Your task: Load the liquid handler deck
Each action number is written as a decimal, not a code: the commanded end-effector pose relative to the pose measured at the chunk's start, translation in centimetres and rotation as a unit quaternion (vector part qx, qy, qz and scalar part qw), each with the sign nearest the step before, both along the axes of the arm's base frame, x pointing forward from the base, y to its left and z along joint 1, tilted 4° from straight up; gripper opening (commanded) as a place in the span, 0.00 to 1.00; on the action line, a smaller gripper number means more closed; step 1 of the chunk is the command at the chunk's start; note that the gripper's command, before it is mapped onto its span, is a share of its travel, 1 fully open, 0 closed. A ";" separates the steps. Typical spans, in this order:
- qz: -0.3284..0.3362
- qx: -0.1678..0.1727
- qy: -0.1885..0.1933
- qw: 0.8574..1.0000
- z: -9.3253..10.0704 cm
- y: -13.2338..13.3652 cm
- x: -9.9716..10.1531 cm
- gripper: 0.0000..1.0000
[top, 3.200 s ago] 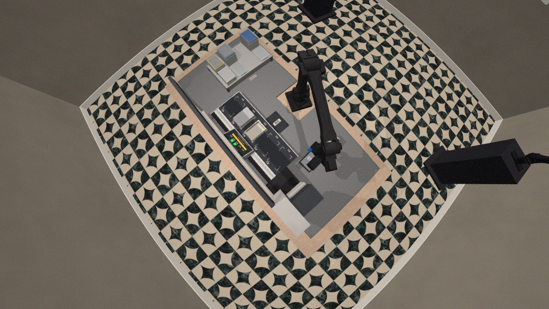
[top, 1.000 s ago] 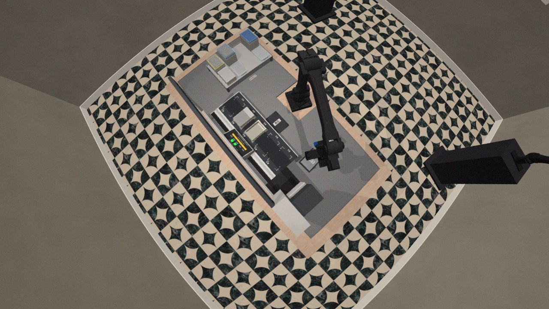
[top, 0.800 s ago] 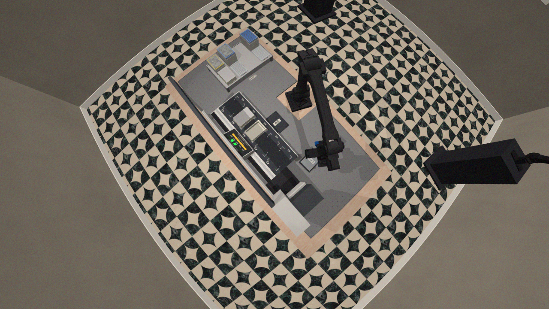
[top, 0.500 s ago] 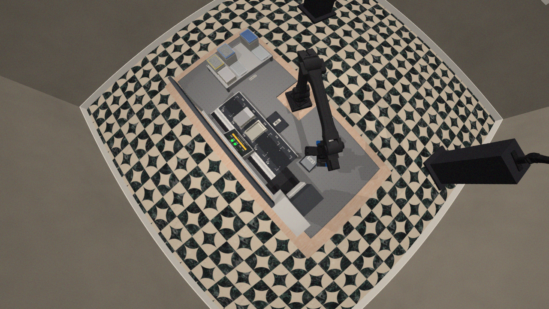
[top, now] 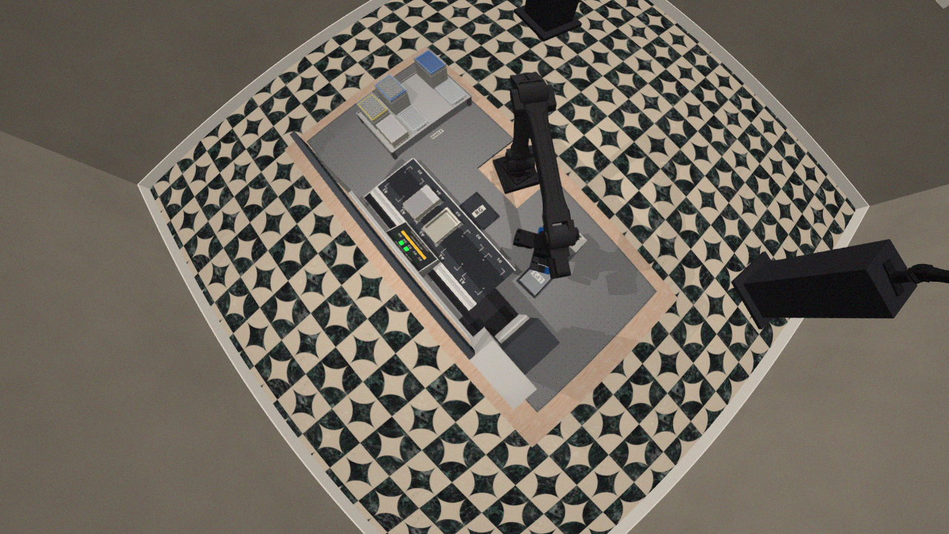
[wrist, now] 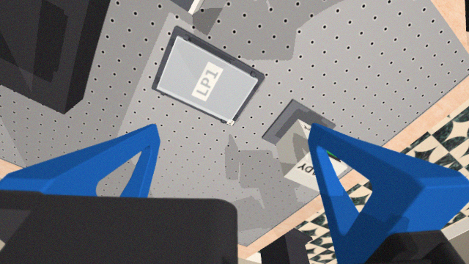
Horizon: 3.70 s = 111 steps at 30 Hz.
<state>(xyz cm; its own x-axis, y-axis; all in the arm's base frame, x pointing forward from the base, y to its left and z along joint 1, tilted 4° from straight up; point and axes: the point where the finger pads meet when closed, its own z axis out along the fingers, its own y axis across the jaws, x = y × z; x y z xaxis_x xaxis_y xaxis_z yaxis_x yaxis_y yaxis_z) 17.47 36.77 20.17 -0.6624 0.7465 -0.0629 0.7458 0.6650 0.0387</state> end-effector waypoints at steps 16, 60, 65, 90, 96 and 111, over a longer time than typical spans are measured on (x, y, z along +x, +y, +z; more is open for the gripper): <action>-0.115 0.017 -0.007 0.993 1.2 -8.1 1.6 1.00; -0.133 0.024 -0.010 0.991 1.7 -9.0 2.5 1.00; -0.133 0.024 -0.010 0.991 1.7 -9.0 2.5 1.00; -0.231 0.027 -0.011 0.972 1.7 -17.9 3.1 1.00; -0.275 0.025 -0.009 0.961 1.3 -21.0 3.3 1.00; -0.291 0.025 -0.010 0.956 1.5 -27.3 4.1 1.00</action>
<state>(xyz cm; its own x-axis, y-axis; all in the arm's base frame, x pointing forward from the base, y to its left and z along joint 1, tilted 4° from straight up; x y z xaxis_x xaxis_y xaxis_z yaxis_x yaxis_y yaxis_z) 21.56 10.90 21.02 -0.1121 0.9934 -0.0258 0.9911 0.1137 0.0697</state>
